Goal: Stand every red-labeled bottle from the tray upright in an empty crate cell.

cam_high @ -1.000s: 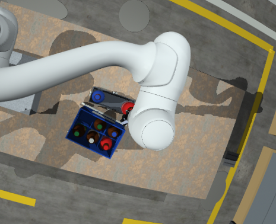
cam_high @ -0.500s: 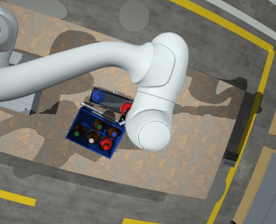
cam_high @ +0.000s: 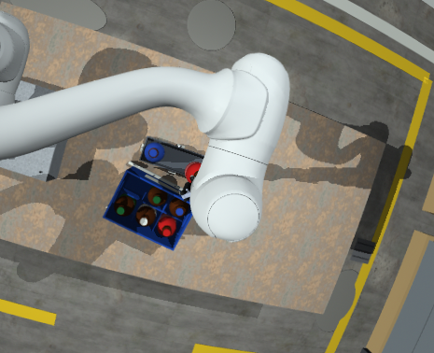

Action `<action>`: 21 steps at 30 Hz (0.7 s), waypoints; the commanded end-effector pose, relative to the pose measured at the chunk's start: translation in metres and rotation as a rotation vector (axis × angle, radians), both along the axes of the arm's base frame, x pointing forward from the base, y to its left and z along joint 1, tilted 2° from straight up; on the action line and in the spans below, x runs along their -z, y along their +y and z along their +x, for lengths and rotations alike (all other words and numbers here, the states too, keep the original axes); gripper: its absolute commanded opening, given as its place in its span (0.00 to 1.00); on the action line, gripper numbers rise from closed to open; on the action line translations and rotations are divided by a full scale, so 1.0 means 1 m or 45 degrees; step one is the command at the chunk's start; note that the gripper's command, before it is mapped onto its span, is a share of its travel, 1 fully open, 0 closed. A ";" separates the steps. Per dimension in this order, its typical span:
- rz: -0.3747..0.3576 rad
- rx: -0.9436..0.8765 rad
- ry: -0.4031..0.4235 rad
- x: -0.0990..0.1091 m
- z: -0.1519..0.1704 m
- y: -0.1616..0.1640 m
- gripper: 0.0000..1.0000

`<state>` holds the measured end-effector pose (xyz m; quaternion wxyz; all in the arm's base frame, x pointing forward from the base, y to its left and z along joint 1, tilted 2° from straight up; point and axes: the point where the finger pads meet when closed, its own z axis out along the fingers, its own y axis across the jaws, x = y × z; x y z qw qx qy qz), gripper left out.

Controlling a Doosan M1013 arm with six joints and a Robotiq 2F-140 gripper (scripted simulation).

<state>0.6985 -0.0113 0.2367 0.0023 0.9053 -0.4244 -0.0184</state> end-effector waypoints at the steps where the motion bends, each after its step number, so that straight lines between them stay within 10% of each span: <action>1: 0.000 0.000 0.000 0.000 -0.003 -0.001 0.00; 21: 0.000 0.000 0.000 -0.001 -0.030 -0.016 0.00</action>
